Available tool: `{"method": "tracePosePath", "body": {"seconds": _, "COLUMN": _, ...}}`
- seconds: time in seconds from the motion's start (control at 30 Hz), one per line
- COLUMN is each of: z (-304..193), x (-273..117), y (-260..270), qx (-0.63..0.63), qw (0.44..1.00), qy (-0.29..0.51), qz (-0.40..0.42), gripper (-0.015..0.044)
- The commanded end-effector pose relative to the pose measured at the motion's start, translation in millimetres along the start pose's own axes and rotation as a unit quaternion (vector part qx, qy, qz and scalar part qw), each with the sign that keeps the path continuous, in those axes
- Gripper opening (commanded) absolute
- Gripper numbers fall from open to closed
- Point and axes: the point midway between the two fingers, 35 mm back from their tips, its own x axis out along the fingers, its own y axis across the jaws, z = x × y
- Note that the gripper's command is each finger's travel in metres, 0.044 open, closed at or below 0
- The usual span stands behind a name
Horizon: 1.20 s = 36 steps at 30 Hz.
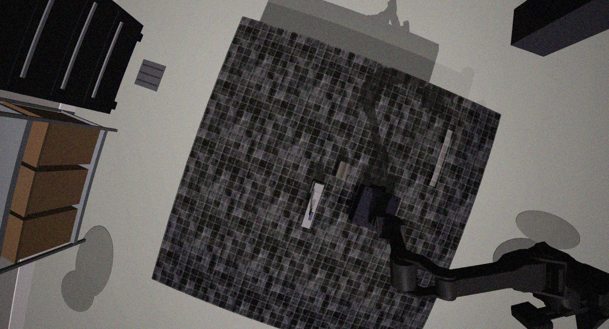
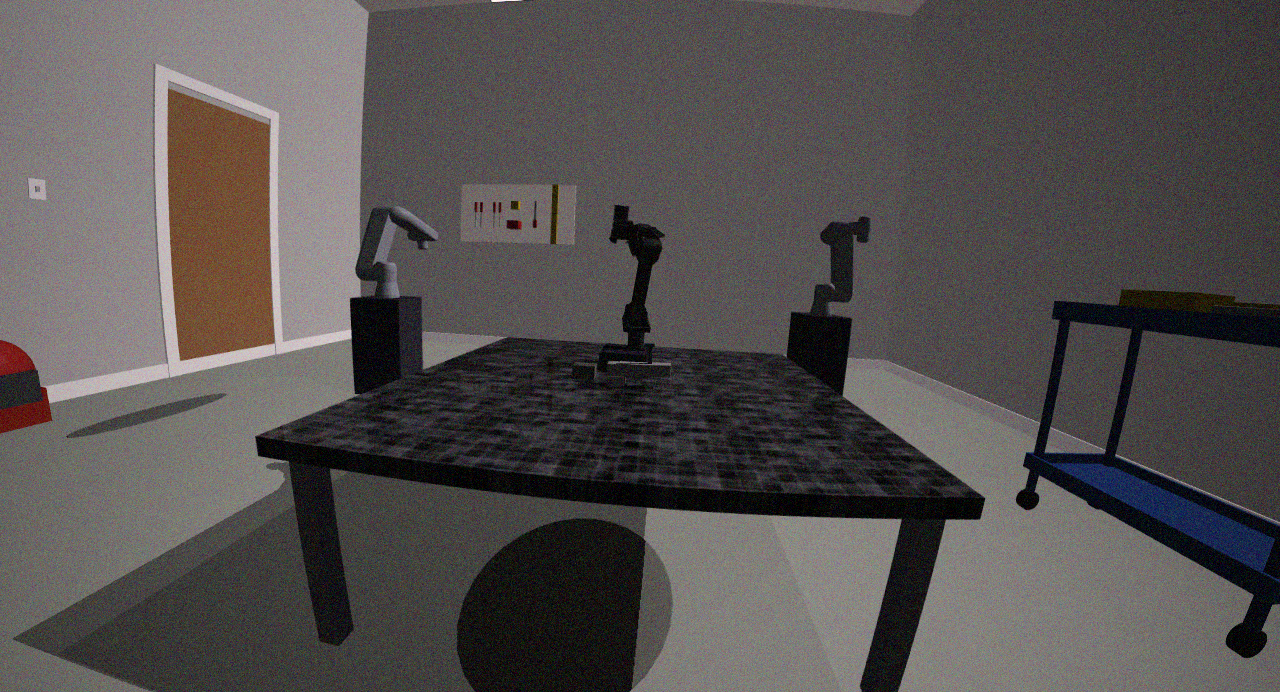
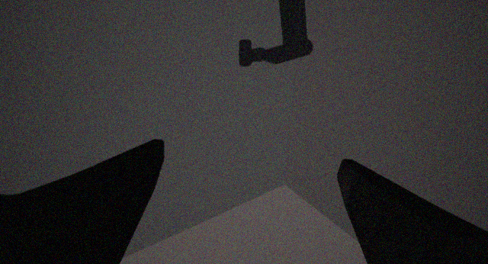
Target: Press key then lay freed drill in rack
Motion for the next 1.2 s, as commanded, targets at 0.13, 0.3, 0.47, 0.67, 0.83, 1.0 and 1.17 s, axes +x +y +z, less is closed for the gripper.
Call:
{"method": "tracePosePath", "body": {"seconds": 0.13, "z": 0.0, "x": 0.0, "y": 0.0, "qx": 0.000, "qw": 1.000, "qy": 0.000, "qz": 0.000, "gripper": 0.0269}}
{"method": "tracePosePath", "body": {"seconds": 0.3, "z": 0.5, "x": -4.8, "y": -4.8, "qx": -0.016, "qw": 1.000, "qy": -0.001, "qz": -0.019, "gripper": 0.0137}}
{"method": "tracePosePath", "body": {"seconds": 0.47, "z": 16.7, "x": -57.7, "y": -51.0, "qx": -0.159, "qw": 0.974, "qy": 0.003, "qz": -0.163, "gripper": 0.0006}}
{"method": "tracePosePath", "body": {"seconds": 0.67, "z": 41.7, "x": -134.6, "y": -89.9, "qx": -0.322, "qw": 0.888, "qy": 0.048, "qz": -0.325, "gripper": 0.0000}}
{"method": "tracePosePath", "body": {"seconds": 0.83, "z": 58.5, "x": -184.9, "y": -101.8, "qx": -0.409, "qw": 0.808, "qy": 0.094, "qz": -0.414, "gripper": 0.0000}}
{"method": "tracePosePath", "body": {"seconds": 1.0, "z": 76.1, "x": -258.9, "y": -101.1, "qx": -0.480, "qw": 0.695, "qy": 0.167, "qz": -0.509, "gripper": 0.0000}}
{"method": "tracePosePath", "body": {"seconds": 1.17, "z": 94.5, "x": -341.4, "y": -78.9, "qx": -0.528, "qw": 0.549, "qy": 0.263, "qz": -0.592, "gripper": 0.0000}}
